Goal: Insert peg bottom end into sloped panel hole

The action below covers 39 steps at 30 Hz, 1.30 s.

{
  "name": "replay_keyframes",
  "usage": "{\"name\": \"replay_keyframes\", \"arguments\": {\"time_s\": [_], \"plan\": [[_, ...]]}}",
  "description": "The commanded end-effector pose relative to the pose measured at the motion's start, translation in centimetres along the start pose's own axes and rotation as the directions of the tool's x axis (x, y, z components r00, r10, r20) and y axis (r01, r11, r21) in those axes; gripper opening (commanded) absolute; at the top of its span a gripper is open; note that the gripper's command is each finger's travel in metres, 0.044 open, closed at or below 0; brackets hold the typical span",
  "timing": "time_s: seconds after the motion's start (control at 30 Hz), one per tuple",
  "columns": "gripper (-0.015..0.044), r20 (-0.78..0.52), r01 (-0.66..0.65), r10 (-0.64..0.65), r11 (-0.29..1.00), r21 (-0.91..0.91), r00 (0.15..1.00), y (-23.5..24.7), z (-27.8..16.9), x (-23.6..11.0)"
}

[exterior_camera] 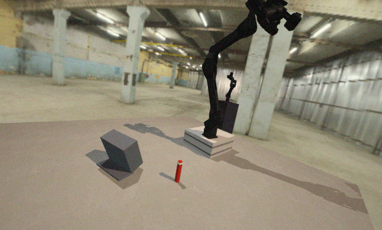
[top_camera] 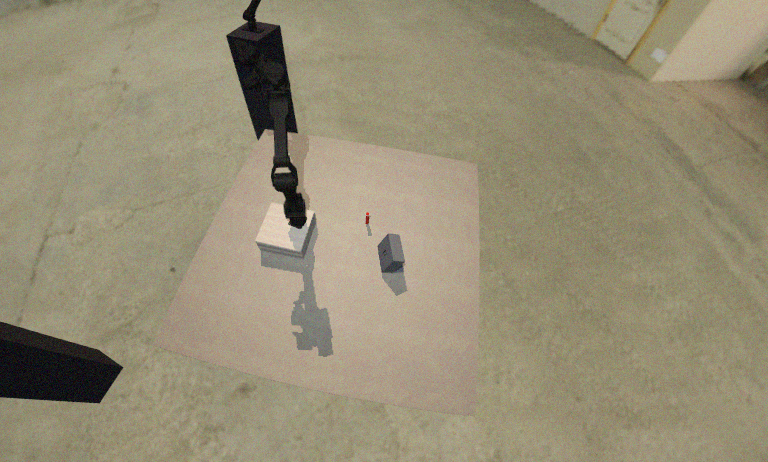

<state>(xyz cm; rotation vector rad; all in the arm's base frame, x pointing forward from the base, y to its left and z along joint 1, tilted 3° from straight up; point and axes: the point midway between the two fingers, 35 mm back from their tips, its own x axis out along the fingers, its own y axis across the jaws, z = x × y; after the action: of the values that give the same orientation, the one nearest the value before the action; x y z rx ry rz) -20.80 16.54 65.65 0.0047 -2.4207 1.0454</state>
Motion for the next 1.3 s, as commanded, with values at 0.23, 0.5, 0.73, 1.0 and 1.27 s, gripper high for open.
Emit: {"name": "replay_keyframes", "arguments": {"time_s": [0.23, 0.5, 0.73, 1.0, 1.27], "plan": [[0.0440, -0.123, -0.176, 0.215, 0.948, 0.265, 0.969, 7.4, -3.4, -1.3], [0.0440, -0.223, -0.249, 0.357, 0.882, 0.400, 0.907, 11.9, -5.9, -3.8], [0.0440, -0.287, -0.259, 0.479, 0.785, 0.563, 0.829, 16.1, -7.8, -6.4], [0.0440, -0.347, -0.210, 0.612, 0.655, 0.726, 0.711, 20.8, -9.7, -10.5], [0.0440, -0.389, -0.099, 0.729, 0.527, 0.844, 0.564, 25.1, -11.2, -15.5]]}}
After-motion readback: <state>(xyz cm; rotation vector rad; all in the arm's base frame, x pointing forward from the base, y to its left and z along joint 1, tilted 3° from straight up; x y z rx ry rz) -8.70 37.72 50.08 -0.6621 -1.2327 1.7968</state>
